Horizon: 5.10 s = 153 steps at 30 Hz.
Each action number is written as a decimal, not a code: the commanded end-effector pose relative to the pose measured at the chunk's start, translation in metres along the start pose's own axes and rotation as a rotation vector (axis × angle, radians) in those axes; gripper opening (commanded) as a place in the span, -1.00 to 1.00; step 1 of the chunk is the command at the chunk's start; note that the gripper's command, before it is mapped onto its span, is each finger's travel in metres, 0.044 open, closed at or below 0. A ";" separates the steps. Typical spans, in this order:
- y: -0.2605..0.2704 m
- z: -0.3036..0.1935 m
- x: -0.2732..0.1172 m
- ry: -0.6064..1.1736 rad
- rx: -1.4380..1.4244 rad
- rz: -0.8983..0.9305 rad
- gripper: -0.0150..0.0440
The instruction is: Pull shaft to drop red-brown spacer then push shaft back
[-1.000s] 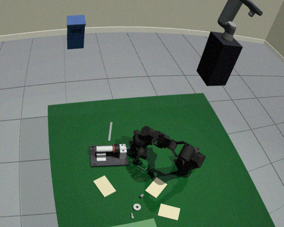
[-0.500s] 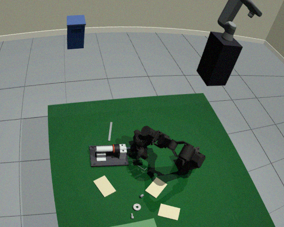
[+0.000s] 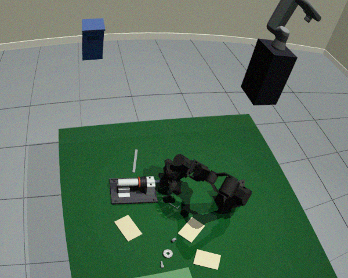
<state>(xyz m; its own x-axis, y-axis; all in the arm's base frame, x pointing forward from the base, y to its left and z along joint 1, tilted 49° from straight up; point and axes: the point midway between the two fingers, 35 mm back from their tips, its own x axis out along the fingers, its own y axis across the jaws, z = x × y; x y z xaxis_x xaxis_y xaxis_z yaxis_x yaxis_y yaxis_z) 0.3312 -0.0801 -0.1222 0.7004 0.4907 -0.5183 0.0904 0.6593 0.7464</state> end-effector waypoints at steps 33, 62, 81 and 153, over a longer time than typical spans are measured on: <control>0.000 -0.004 -0.004 0.002 -0.004 0.002 -0.49; 0.000 -0.007 -0.006 0.002 -0.004 0.002 -0.49; 0.000 -0.006 -0.006 0.000 0.000 -0.001 -0.49; 0.000 0.008 0.007 0.001 -0.004 0.002 -0.49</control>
<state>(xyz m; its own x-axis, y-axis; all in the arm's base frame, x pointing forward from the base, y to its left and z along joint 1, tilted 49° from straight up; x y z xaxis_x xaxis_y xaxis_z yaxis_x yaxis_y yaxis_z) 0.3392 -0.0803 -0.1229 0.6976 0.4937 -0.5193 0.0860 0.6619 0.7447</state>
